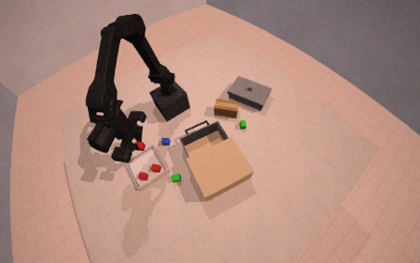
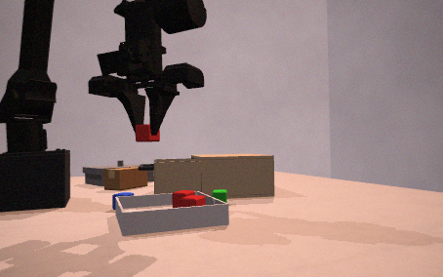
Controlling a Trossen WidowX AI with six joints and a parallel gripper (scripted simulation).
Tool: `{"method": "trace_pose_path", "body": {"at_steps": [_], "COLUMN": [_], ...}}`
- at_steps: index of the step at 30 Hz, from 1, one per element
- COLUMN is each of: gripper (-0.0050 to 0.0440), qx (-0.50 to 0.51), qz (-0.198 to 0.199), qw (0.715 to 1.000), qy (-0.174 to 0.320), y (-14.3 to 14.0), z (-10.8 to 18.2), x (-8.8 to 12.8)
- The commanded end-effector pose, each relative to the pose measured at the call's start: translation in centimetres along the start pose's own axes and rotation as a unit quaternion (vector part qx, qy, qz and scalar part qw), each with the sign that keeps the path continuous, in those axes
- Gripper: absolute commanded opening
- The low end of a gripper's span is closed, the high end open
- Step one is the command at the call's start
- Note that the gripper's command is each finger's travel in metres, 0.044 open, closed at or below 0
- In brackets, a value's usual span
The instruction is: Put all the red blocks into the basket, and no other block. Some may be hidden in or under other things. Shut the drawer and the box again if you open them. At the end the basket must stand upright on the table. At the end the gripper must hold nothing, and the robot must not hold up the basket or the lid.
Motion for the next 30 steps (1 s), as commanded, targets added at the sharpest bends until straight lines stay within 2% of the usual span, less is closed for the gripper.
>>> {"method": "trace_pose_path", "body": {"at_steps": [1,3,10,24,30], "gripper": [0.0,0.0,0.0,0.0,0.0], "qx": [-0.011,-0.011,-0.011,-0.011,-0.011], "qz": [0.011,0.011,0.011,0.011,0.011], "qw": [1.0,1.0,1.0,1.0,1.0], "qy": [0.003,0.003,0.003,0.003,0.003], "y": [-0.5,-0.5,-0.6,-0.6,-0.6], "z": [-0.1,-0.1,-0.1,-0.1,-0.1], "x": [-2.7,-2.7,-7.4,-7.4,-9.0]}}
Point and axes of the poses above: the point midway between the two fingers, 35 mm back from their tips, its own x axis back along the fingers, its own y axis across the jaws, z = x × y, the point moved 5 cm from there along x, back along the fingers, and after that the axes turned 11 degrees about x, right-handed, at the moved point
